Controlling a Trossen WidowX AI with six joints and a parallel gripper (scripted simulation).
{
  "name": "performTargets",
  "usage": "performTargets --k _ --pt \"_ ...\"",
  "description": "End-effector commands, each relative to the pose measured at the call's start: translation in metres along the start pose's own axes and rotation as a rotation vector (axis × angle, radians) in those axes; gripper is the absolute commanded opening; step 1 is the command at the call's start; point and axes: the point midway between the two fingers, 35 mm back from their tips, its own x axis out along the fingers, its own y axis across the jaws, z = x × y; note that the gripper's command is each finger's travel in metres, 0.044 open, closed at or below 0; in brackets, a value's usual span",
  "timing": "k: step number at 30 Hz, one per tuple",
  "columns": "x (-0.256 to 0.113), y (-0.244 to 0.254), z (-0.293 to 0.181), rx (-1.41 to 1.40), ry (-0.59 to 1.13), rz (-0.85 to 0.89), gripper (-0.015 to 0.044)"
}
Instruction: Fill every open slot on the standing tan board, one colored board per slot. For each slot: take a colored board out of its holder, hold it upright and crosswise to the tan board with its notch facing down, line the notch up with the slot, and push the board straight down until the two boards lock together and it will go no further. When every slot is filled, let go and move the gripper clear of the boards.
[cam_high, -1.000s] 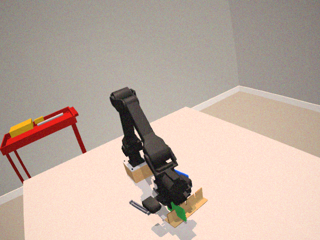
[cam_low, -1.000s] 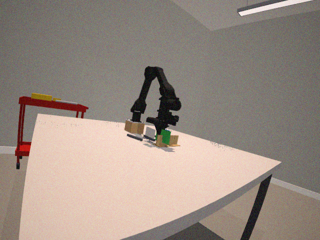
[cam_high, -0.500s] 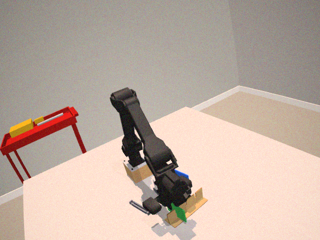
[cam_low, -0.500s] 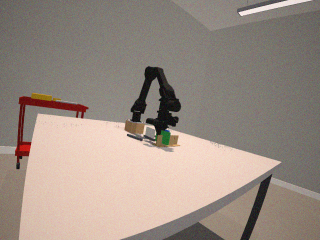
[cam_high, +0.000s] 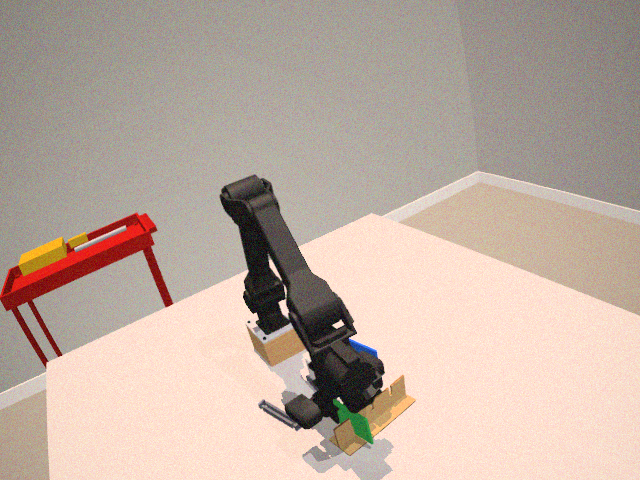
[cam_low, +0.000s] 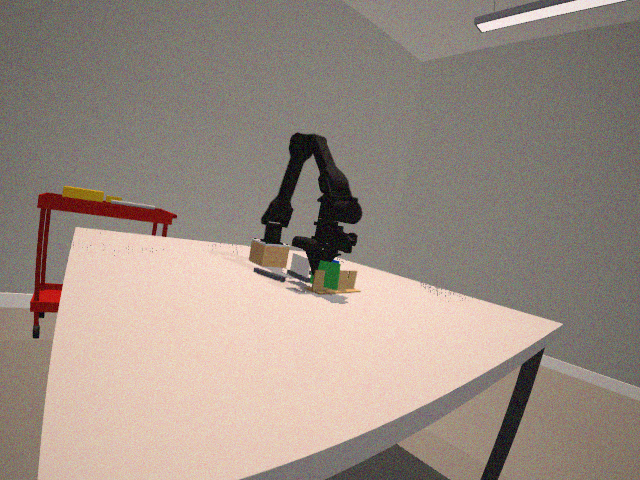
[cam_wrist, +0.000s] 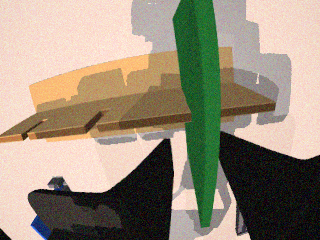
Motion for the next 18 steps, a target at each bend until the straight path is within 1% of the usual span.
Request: performTargets --k 1,8,9,12,13,18 --pt "0.000 0.000 0.000 0.000 0.000 -0.001 0.0164" --pt "-0.003 0.000 0.001 0.000 0.000 -0.001 0.0164" --pt "-0.013 0.000 0.002 0.000 -0.001 -0.001 0.0164" --pt "-0.068 0.000 0.002 0.003 -0.001 -0.002 0.0164" --pt "-0.078 0.000 0.001 0.003 -0.001 -0.002 0.0164" --pt "-0.082 0.000 0.002 0.004 -0.001 -0.002 0.0164"
